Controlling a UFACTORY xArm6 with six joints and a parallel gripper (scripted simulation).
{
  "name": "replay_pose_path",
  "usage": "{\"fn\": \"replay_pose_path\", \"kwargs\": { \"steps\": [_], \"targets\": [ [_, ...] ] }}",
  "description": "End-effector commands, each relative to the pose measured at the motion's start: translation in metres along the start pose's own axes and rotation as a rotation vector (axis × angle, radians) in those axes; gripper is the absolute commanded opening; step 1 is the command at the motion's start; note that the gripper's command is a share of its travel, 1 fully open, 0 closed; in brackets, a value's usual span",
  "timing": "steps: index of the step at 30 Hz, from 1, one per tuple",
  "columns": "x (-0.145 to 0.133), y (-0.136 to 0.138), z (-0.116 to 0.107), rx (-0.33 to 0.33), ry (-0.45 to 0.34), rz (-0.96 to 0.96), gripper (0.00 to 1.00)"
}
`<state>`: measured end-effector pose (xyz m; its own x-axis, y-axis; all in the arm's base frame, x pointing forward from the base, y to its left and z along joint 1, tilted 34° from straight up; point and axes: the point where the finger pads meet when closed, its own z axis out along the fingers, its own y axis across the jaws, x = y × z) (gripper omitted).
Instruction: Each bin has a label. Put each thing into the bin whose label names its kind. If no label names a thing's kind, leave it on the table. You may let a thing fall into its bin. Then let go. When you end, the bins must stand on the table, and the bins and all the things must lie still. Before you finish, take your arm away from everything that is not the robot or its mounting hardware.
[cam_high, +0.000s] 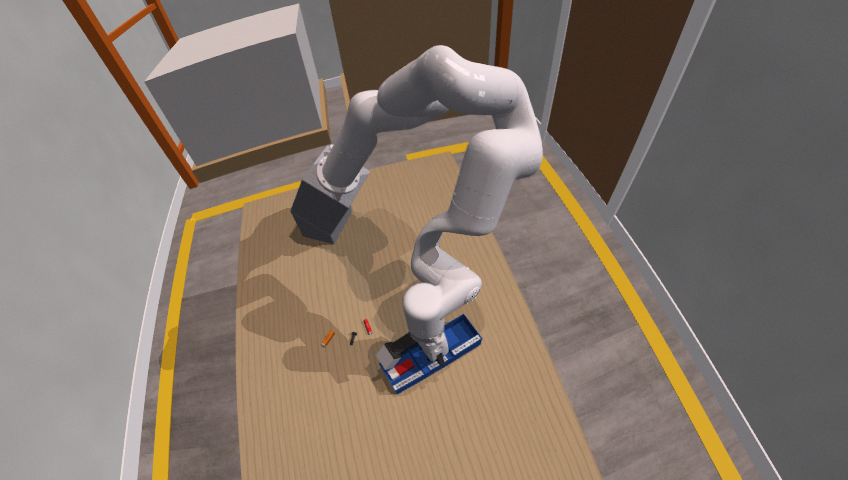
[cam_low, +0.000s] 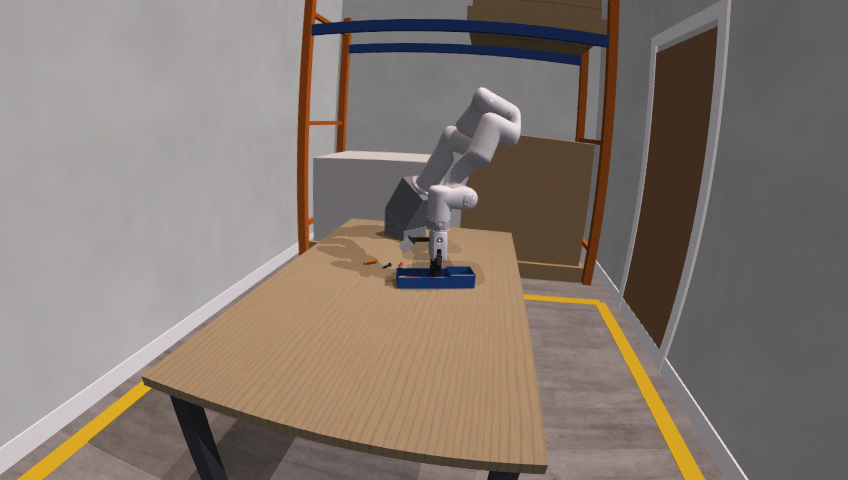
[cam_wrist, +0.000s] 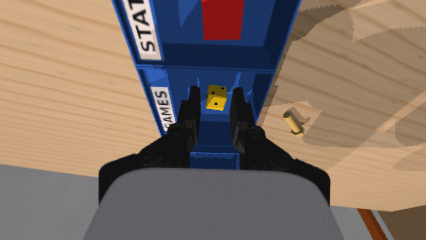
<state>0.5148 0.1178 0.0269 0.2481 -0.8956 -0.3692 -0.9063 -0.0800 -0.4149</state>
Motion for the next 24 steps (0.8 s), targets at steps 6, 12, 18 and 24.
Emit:
{"fn": "replay_pose_path", "kwargs": {
  "steps": [6,12,18,24],
  "targets": [
    [0.000,-0.001,-0.001,0.003,0.001,0.000,0.30],
    [0.000,-0.001,-0.009,0.003,0.001,0.000,0.30],
    [0.000,-0.001,-0.017,0.003,0.001,0.000,0.30],
    [0.000,-0.001,-0.022,0.003,0.001,0.000,0.30]
  ]
}}
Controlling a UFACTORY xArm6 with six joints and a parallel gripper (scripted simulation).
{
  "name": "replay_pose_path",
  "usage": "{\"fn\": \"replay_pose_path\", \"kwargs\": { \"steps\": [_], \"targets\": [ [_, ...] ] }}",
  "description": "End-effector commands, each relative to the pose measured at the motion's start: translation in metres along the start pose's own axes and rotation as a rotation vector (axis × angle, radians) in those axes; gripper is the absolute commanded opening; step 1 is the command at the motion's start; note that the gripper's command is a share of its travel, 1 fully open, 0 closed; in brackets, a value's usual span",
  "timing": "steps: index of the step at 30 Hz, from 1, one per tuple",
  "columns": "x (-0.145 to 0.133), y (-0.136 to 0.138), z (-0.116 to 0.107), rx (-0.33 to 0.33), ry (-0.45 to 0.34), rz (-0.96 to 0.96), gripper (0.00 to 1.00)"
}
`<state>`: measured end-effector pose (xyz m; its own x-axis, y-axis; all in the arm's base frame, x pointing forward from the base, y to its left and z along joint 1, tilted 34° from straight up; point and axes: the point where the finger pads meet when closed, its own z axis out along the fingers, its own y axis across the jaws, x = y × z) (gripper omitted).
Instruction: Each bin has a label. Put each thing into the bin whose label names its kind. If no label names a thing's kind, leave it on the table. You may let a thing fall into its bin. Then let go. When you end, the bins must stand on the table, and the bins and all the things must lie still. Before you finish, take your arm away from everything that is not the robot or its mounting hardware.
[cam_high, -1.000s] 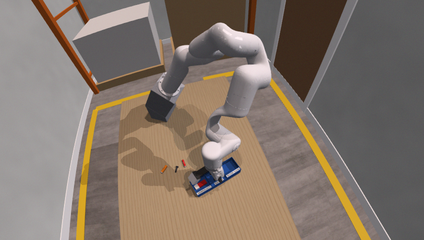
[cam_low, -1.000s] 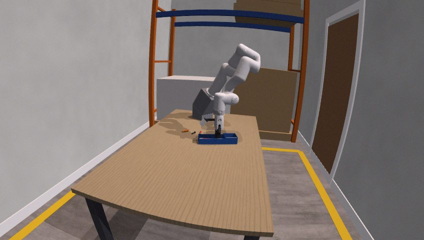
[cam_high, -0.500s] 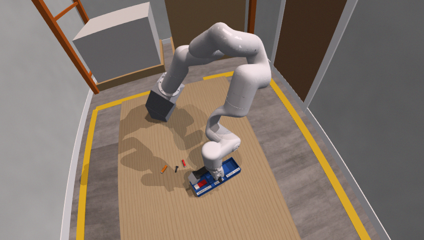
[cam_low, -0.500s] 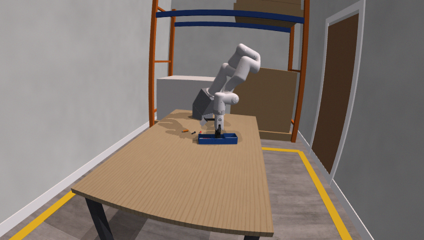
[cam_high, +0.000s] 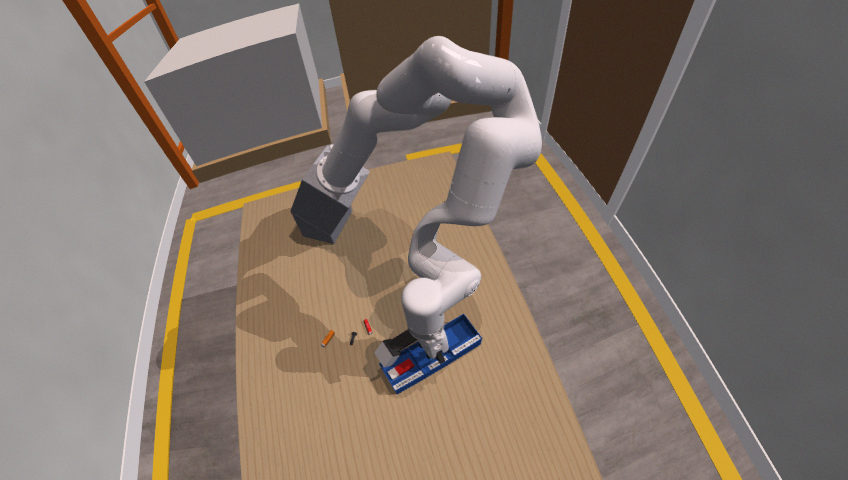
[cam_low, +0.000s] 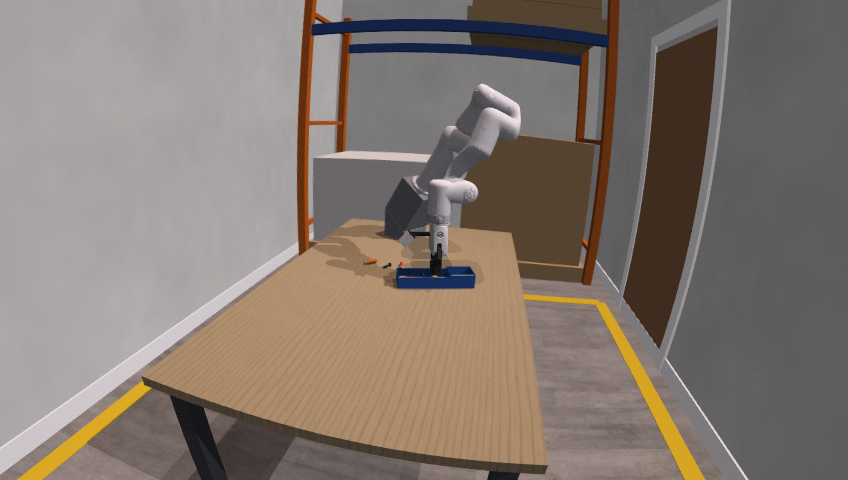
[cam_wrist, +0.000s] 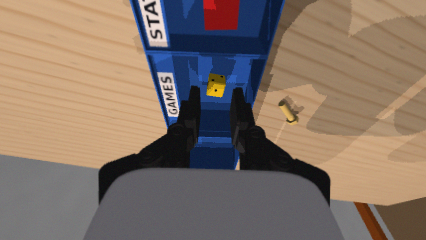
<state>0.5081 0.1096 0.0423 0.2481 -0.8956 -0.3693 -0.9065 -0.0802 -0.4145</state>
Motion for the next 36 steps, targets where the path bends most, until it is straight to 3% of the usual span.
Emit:
{"fn": "replay_pose_path", "kwargs": {
  "steps": [1,4,9,17,29,31,32,36],
  "targets": [
    [0.000,-0.002,-0.005,0.003,0.001,0.000,0.30],
    [0.000,-0.002,-0.009,0.003,0.001,0.000,0.30],
    [0.000,-0.002,-0.034,0.003,0.001,-0.001,0.30],
    [0.000,-0.001,-0.033,0.003,0.001,-0.001,0.30],
    [-0.042,0.089,-0.039,-0.017,0.001,-0.493,0.29],
    [-0.042,0.089,-0.039,-0.017,0.001,-0.493,0.29],
    [-0.042,0.090,-0.039,-0.013,0.001,-0.598,0.29],
    [-0.043,0.090,-0.039,-0.011,0.001,-0.707,0.29]
  ]
}}
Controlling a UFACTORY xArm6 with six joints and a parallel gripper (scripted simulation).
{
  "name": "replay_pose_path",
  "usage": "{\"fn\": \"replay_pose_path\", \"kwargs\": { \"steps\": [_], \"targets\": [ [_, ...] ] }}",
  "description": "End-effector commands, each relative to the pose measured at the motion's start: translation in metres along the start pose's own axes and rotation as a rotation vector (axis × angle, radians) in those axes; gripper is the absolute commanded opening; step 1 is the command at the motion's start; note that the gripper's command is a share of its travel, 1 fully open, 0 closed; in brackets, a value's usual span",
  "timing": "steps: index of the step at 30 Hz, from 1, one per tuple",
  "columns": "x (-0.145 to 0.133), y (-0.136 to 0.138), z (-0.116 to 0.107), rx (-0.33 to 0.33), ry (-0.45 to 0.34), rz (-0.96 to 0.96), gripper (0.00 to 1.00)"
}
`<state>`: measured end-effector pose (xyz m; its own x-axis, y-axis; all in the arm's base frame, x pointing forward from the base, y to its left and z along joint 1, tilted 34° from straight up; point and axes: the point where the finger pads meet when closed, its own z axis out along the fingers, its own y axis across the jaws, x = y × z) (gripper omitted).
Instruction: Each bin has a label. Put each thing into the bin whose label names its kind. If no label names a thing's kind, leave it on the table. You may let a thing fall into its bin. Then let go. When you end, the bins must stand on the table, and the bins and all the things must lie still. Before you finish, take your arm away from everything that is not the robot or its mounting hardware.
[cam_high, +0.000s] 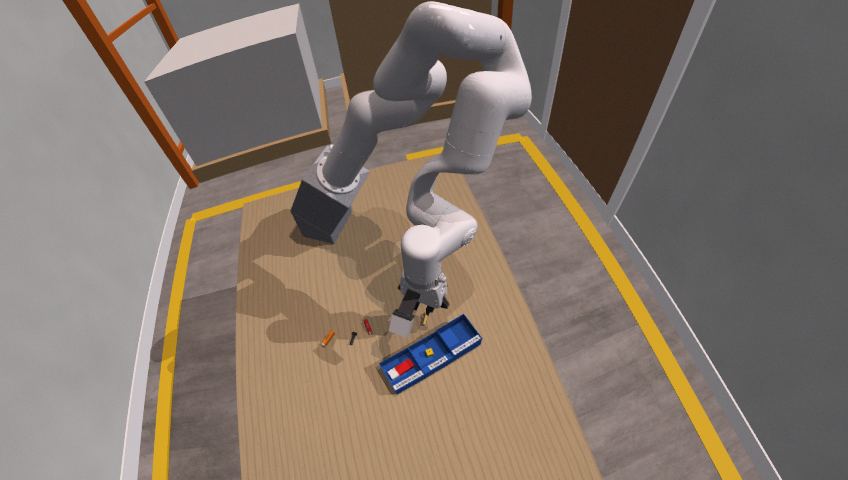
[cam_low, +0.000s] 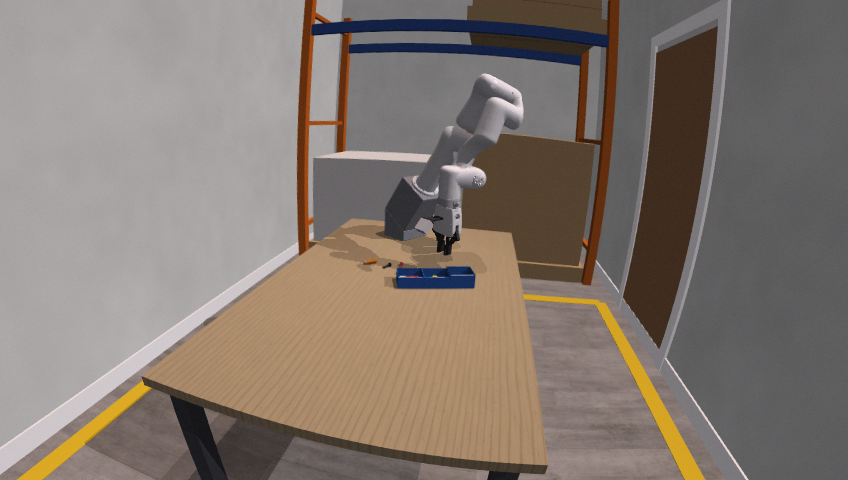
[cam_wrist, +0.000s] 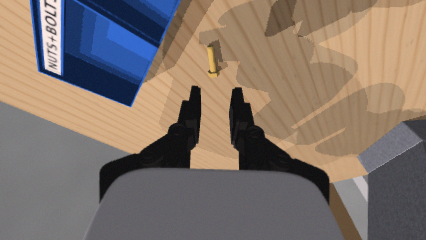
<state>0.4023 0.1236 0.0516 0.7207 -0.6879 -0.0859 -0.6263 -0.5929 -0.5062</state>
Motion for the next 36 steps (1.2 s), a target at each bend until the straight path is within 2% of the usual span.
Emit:
{"fn": "replay_pose_path", "kwargs": {
  "steps": [1,36],
  "targets": [
    [-0.0005,-0.0009,-0.0008,0.051,0.022,-0.148,0.29],
    [0.0001,-0.0008,0.0032,0.053,0.022,-0.151,0.29]
  ]
}}
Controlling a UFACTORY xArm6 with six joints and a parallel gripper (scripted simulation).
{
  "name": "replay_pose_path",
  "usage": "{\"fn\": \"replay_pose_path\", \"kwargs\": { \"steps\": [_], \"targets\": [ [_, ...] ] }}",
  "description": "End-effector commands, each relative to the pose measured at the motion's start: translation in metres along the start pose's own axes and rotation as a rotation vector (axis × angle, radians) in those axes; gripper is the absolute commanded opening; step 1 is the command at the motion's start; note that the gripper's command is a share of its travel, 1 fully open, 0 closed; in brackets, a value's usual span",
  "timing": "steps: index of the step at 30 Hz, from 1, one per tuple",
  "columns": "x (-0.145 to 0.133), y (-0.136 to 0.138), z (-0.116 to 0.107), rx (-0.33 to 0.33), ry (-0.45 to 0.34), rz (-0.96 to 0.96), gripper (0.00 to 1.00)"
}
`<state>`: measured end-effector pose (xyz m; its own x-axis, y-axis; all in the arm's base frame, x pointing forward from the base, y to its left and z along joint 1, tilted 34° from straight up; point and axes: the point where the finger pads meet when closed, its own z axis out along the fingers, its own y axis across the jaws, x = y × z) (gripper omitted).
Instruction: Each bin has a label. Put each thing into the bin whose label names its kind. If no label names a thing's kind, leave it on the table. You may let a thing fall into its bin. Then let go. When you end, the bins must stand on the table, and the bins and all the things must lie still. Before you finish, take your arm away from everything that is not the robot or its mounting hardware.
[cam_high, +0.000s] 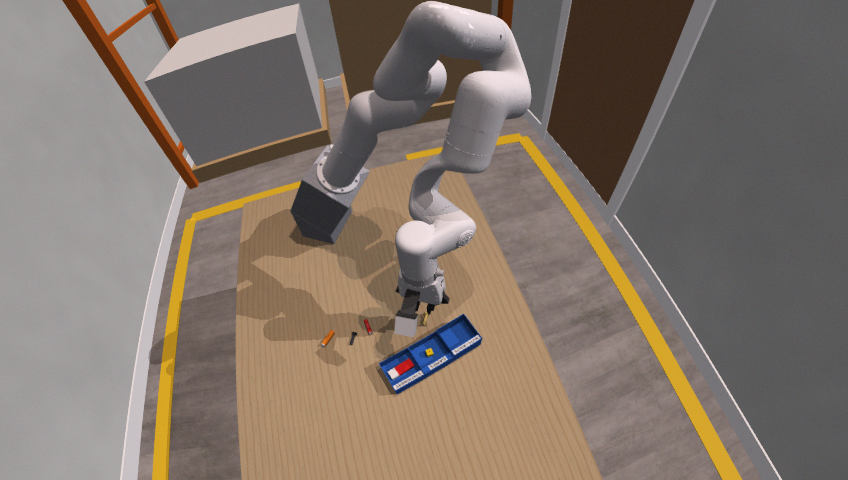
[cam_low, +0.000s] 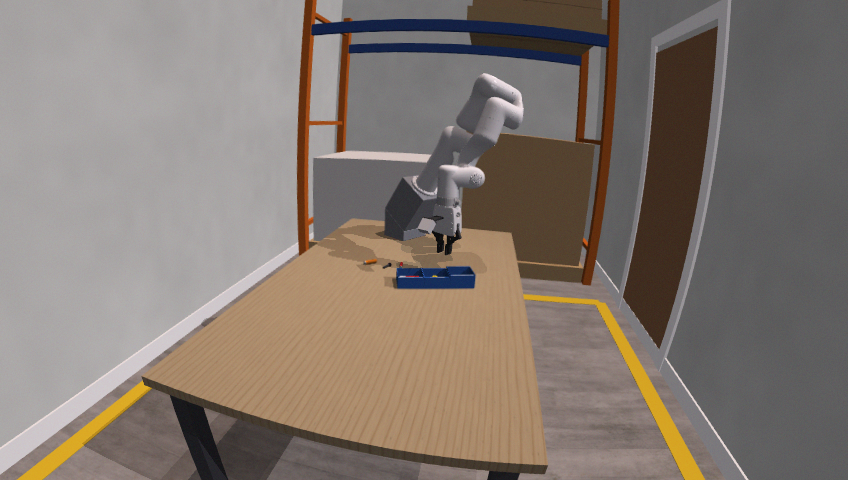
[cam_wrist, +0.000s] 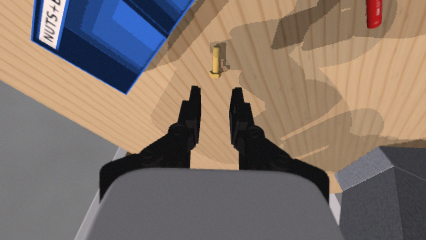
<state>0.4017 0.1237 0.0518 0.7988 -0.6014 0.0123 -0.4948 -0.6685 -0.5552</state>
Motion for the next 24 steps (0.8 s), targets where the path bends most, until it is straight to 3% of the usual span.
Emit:
{"fn": "replay_pose_path", "kwargs": {
  "steps": [1,16,24],
  "targets": [
    [0.001,-0.001,0.007,0.001,0.001,0.000,0.29],
    [0.001,-0.001,0.059,0.001,0.001,0.000,0.29],
    [0.001,-0.001,0.067,0.001,0.001,0.000,0.29]
  ]
}}
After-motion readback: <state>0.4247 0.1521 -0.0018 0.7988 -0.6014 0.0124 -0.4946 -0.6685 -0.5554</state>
